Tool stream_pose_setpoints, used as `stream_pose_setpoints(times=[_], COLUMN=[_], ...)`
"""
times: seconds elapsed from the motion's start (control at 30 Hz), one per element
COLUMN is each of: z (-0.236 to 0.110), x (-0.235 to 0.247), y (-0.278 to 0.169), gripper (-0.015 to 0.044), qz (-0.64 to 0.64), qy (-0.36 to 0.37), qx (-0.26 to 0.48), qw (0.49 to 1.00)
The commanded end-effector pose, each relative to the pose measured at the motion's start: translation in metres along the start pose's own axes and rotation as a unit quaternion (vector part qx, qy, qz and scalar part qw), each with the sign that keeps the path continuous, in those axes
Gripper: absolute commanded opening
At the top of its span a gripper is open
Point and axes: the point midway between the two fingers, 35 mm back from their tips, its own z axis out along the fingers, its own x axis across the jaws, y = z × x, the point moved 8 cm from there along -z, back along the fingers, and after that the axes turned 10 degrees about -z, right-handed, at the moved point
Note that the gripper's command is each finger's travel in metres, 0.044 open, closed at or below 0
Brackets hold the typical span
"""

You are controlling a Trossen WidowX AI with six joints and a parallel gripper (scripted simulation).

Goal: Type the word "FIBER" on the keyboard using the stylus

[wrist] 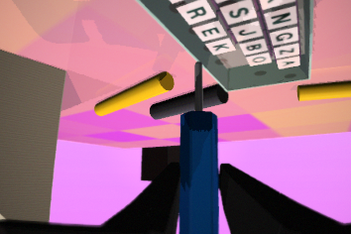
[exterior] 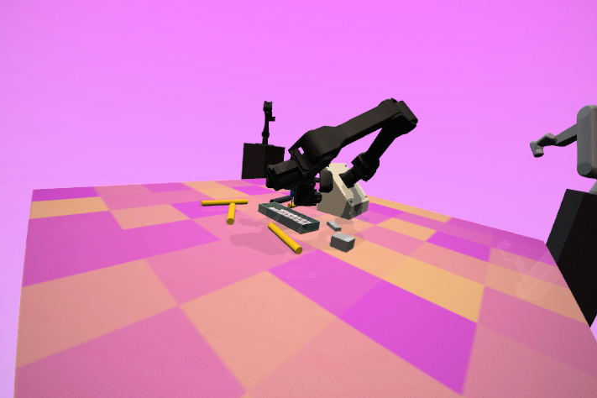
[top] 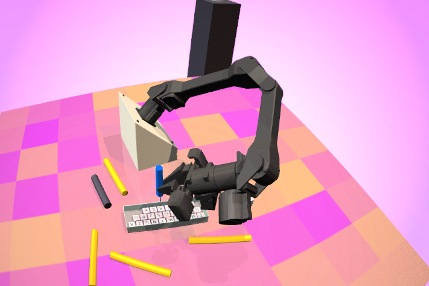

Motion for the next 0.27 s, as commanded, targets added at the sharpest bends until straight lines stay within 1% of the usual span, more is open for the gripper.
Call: stream_pose_setpoints(times=[0.0, 0.23], z=[-0.0033, -0.0011], x=[0.0017, 0.0009], y=[-0.0024, -0.0003], gripper=[0.0081, 0.0081], qz=[-0.003, -0.002], qy=[-0.002, 0.000], qx=[0.002, 0.000], qw=[1.000, 1.000])
